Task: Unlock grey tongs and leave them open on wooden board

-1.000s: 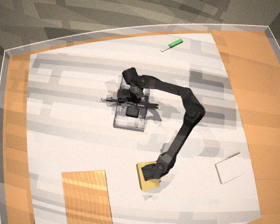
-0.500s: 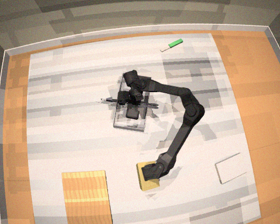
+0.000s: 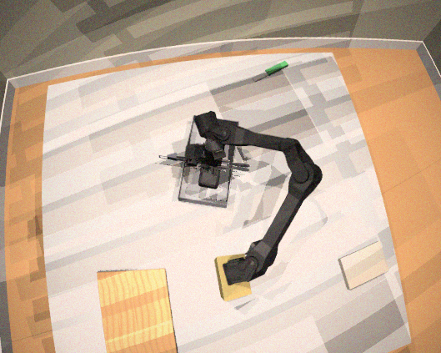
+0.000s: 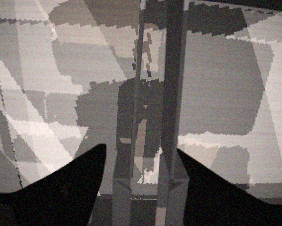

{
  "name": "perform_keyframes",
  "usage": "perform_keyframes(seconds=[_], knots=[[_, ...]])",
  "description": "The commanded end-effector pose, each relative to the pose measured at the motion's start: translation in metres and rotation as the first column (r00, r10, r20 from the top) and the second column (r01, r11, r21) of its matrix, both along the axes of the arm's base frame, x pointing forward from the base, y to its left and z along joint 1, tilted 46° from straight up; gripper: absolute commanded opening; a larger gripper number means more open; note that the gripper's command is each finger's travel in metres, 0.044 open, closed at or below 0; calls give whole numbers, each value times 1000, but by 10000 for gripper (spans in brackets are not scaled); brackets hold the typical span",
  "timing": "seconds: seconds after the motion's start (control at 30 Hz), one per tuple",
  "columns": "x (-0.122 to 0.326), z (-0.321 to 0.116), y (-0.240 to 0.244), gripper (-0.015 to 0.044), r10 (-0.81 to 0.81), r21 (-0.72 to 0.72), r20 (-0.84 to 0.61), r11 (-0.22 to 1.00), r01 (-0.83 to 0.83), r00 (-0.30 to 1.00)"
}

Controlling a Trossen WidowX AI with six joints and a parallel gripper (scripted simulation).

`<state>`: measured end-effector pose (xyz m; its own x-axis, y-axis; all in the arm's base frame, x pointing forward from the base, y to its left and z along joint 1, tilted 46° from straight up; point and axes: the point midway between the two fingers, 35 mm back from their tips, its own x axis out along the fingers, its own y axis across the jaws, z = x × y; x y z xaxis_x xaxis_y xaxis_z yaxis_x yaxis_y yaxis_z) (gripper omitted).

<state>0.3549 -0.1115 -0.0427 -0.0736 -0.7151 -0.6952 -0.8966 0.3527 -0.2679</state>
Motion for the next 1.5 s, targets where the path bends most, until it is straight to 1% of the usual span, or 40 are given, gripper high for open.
perform_keyframes(seconds=[0.0, 0.4, 0.6, 0.63, 0.77, 0.87, 0.97, 1.33, 1.47], knots=[[0, 1, 0, 99, 0, 0, 1, 1000, 0, 1000], [0, 1, 0, 19, 0, 0, 1, 1000, 0, 1000], [1, 2, 2, -139, 0, 1, 1, 1000, 0, 1000], [3, 6, 6, -150, 0, 2, 1, 1000, 0, 1000], [11, 34, 39, -150, 3, 9, -2, 1000, -3, 1000], [13, 69, 75, -150, 4, 7, -8, 1000, -4, 1000], [11, 87, 92, -150, 4, 3, -11, 1000, -4, 1000], [11, 89, 93, -150, 4, 3, -11, 1000, -4, 1000], [9, 80, 101, -150, 29, 5, -37, 1000, -29, 999]])
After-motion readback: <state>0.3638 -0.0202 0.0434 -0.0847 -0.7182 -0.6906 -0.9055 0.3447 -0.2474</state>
